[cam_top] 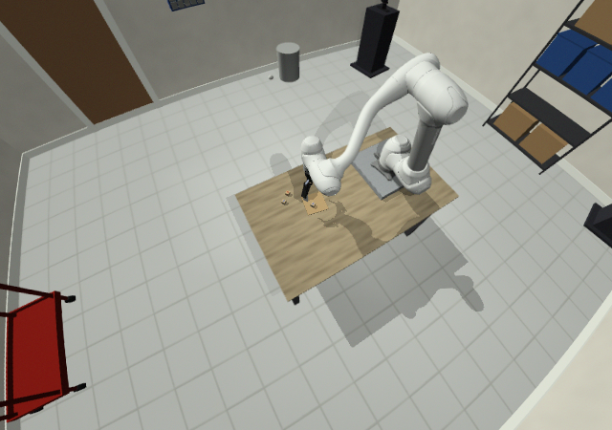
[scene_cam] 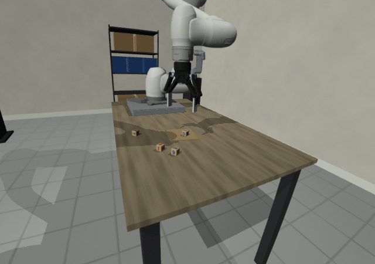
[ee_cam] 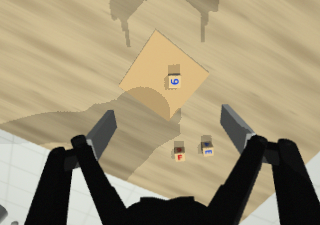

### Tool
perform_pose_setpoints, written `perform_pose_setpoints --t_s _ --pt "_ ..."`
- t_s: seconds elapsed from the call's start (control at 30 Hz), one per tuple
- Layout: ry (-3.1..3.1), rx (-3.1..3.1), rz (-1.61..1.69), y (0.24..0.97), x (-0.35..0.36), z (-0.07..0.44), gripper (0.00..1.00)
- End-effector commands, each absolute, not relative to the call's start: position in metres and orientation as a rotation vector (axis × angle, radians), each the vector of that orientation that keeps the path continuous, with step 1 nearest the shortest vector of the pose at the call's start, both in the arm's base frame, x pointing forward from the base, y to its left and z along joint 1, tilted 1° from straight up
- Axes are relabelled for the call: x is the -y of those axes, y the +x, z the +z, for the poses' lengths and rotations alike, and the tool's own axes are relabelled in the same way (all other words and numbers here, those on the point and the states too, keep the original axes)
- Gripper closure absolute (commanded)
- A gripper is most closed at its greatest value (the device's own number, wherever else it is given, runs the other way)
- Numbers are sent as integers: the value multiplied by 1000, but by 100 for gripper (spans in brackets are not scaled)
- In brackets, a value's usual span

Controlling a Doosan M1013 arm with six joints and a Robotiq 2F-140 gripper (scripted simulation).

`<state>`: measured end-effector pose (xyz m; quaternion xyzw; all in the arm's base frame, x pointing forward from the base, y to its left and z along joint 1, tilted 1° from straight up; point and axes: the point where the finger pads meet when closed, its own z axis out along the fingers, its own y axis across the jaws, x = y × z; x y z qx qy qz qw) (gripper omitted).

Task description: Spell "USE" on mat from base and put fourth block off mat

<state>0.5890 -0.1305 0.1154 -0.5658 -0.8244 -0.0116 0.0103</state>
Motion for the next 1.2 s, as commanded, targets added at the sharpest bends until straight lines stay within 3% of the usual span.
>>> perform_pose_setpoints --t_s 0.0,0.63,0.9,0.93,1.17 --pt "-1822 2573 -14 594 109 119 0" --pt "-1831 2573 -15 596 105 120 0" --pt "-1831 2573 -15 595 105 86 0" --pt "-1831 2573 -15 595 105 86 63" --pt "-1831 2573 -15 595 105 86 63"
